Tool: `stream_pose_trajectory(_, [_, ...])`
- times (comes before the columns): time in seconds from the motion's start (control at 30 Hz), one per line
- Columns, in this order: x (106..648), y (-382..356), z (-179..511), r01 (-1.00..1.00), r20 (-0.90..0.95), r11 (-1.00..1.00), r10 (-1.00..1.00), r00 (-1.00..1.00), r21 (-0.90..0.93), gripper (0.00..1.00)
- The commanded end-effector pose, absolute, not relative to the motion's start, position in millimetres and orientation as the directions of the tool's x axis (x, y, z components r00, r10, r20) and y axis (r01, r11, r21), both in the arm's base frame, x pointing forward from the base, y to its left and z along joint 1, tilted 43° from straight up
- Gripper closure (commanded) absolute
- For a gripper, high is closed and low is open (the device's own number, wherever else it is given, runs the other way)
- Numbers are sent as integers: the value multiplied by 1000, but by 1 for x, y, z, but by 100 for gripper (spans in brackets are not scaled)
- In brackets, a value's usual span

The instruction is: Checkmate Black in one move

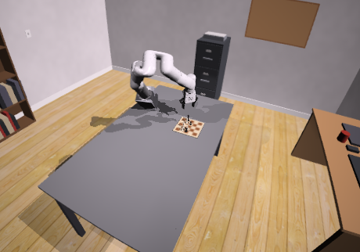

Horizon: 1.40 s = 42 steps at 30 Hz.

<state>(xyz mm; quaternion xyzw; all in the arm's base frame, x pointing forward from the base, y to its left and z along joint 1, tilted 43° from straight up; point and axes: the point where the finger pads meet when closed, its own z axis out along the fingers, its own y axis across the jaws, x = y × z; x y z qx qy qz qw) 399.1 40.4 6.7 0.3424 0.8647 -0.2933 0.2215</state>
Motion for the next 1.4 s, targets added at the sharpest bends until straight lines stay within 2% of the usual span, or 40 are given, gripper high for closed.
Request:
stream_pose_trajectory(0.0, [397,49,17,722,-585,593,462,-667,-355,0])
stream_pose_trajectory(1.37, [397,51,19,722,-585,593,462,-667,-355,0])
